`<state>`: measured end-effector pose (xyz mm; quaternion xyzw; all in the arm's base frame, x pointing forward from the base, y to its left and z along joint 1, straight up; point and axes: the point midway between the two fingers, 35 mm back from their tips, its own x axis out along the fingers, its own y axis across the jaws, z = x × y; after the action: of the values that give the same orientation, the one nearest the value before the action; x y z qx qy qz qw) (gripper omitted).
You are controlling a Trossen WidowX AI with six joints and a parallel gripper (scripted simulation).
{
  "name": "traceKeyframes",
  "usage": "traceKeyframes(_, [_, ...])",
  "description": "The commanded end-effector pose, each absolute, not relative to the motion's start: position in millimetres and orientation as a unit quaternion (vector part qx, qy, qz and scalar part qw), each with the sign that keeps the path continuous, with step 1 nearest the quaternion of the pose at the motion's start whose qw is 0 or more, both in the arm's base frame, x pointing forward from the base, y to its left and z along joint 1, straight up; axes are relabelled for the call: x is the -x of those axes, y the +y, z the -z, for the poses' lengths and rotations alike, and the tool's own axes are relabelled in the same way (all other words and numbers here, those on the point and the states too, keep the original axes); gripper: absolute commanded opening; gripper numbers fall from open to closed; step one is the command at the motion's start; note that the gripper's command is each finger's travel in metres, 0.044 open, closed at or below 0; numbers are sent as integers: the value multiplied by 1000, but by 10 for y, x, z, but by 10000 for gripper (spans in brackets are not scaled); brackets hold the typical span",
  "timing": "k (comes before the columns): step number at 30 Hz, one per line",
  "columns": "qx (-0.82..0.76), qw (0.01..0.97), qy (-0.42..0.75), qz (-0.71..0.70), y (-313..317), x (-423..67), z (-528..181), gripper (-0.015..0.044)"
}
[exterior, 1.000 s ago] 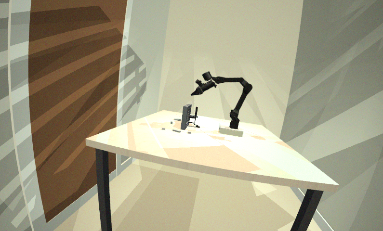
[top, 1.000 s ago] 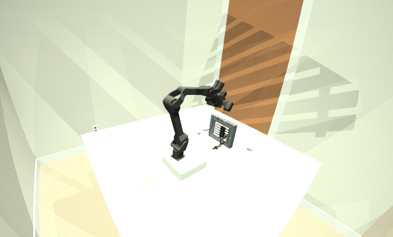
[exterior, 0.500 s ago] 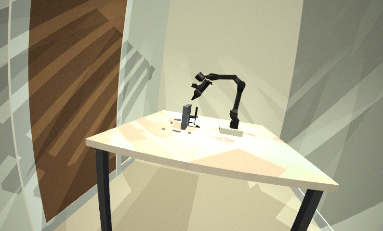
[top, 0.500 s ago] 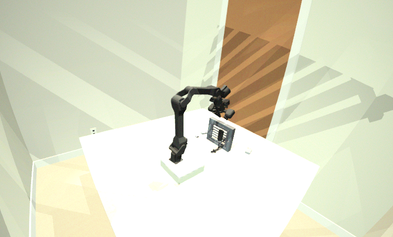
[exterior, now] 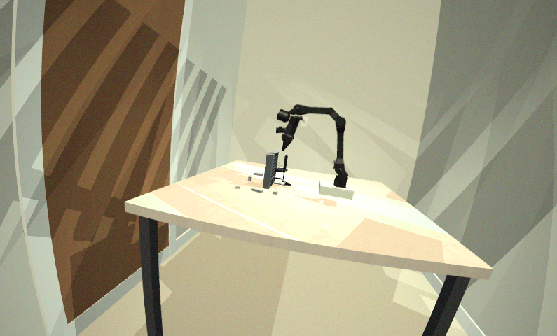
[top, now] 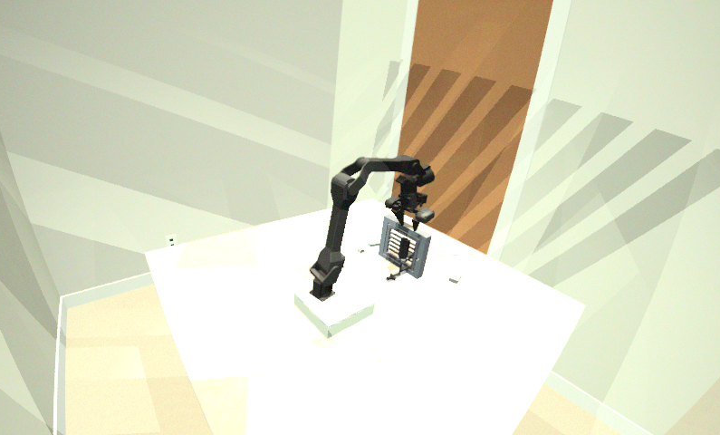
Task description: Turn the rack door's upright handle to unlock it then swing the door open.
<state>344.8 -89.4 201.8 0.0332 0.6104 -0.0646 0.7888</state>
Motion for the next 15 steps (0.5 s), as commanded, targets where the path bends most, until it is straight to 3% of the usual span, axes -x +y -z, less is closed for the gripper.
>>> traceKeyframes(1, [-43,758,648,60,-942,-3391,-1967,282])
traceKeyframes(15, [-57,715,694,57,-999,-3299,-1871,282])
